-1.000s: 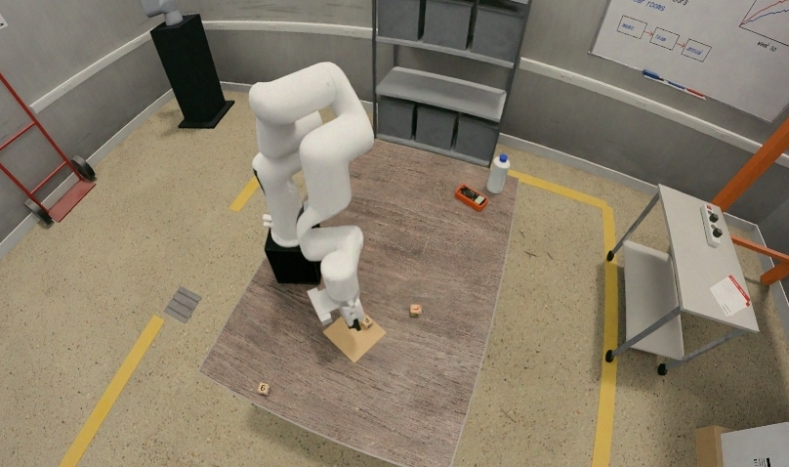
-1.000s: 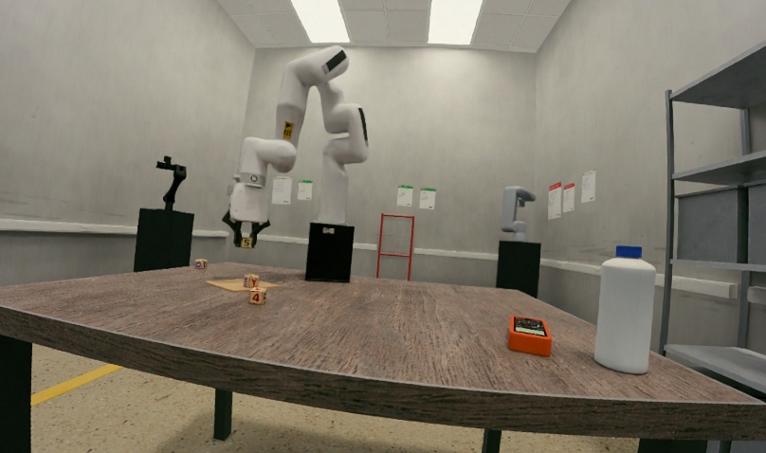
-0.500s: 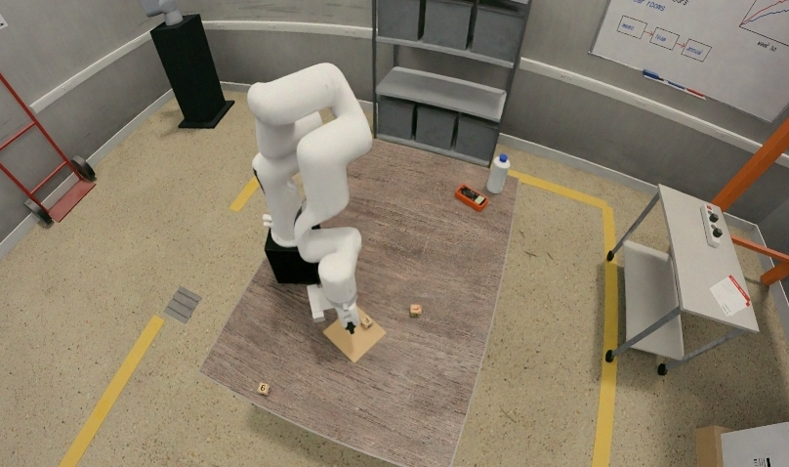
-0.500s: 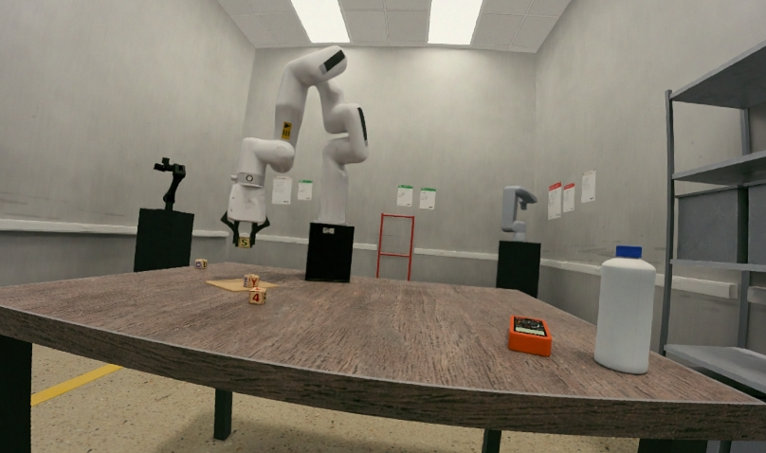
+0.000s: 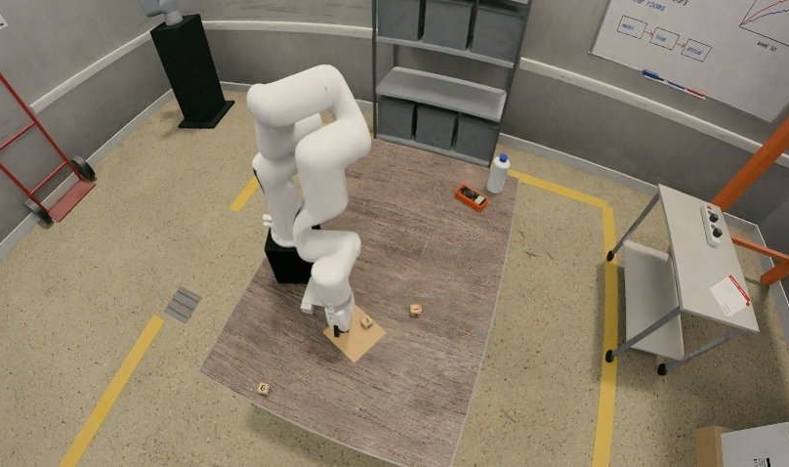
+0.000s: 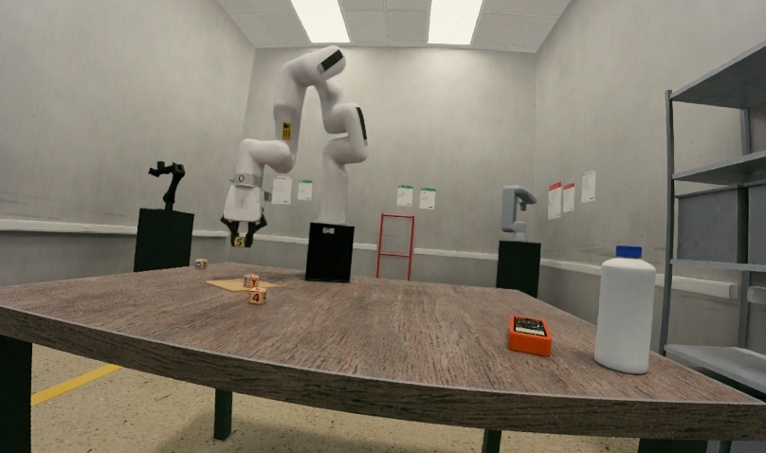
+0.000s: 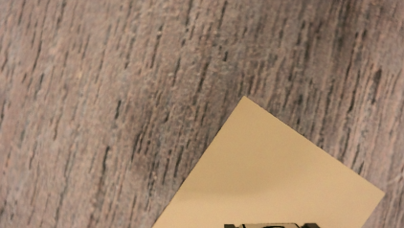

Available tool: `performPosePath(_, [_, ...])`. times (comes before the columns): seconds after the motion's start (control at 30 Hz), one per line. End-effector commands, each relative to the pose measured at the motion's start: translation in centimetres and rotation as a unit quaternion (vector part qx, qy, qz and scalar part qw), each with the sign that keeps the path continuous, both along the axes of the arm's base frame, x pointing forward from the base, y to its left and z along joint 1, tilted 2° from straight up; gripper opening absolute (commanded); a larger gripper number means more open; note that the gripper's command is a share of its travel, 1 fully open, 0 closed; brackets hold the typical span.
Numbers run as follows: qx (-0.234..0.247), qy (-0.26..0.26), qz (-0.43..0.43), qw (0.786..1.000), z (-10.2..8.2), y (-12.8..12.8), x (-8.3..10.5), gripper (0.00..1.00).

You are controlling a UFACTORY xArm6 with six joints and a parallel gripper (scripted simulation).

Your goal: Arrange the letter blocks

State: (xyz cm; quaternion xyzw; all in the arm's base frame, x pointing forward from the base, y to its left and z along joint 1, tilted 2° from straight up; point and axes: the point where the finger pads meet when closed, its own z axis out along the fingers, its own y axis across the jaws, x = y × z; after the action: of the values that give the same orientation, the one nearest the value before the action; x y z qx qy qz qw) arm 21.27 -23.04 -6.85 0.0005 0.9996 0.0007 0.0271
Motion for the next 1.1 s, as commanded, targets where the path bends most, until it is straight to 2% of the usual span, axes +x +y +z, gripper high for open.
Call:
performPosePath(0.0, [0.004,0.010,-0.068,0.998,0.0,-0.4,-0.2,0.28])
performPosePath(0.23, [0.009,0.010,-0.180,0.984,0.0,-0.8,-0.7,0.28])
performPosePath(0.3, [0.009,0.010,-0.180,0.984,0.0,-0.8,-0.7,0.28])
performPosePath(0.33, [0.011,0.010,-0.218,0.976,0.0,-1.0,-0.9,0.28])
performPosePath(0.63, [0.016,0.010,-0.344,0.939,-0.1,-1.5,-1.5,0.28])
performPosePath(0.77, [0.017,0.010,-0.366,0.930,-0.1,-1.6,-1.7,0.28])
performPosePath(1.07, [0.017,0.010,-0.366,0.930,-0.1,-1.6,-1.7,0.28])
